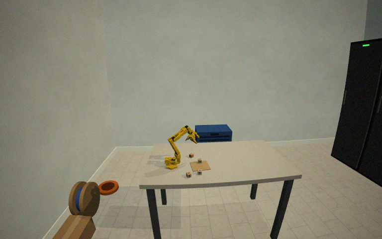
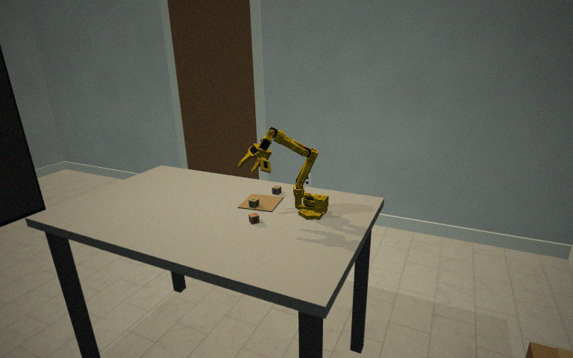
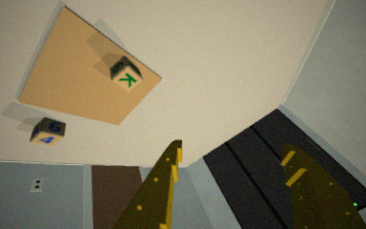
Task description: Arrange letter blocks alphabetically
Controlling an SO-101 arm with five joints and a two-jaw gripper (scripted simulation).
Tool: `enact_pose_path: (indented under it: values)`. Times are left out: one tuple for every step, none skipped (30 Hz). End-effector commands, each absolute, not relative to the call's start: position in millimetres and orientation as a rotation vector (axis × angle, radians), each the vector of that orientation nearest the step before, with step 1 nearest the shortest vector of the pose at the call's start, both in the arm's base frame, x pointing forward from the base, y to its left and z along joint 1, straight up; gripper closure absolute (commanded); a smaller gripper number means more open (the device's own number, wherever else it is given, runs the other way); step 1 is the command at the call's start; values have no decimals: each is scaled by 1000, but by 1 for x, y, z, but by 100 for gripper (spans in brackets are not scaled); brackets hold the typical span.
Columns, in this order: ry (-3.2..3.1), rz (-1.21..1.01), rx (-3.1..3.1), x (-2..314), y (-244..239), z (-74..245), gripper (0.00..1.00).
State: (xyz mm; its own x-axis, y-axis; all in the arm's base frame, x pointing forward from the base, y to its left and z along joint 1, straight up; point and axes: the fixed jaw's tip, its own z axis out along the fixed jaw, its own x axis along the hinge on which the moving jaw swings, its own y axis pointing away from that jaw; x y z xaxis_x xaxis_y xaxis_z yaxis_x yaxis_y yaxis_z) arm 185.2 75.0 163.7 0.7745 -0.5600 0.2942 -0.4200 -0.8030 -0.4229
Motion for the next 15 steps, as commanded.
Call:
enact_pose_path:
  values:
    - [526,-700,-2624,187,83,178,65]
    - [526,-700,-2624,187,83,178,65]
    - [460,-710,-2642,186,85,178,65]
    - [393,-719,-2659,186,87,178,65]
    - [325,-728,-2673,186,89,178,65]
    - [258,-737,-2687,185,91,178,65]
    - [191,-746,-2698,185,93,178,65]
    - [124,-755,-2708,184,95,177,65]
    - [58,-763,-2716,184,97,177,65]
    - [-8,-771,-2722,184,98,177,65]
    - [-73,-779,-2727,183,100,177,65]
    - [-137,-787,-2731,183,102,177,65]
    - [-200,-794,-2732,182,104,177,65]
    - [-262,-801,-2733,182,106,176,65]
    - [-322,-808,-2732,181,108,176,65]
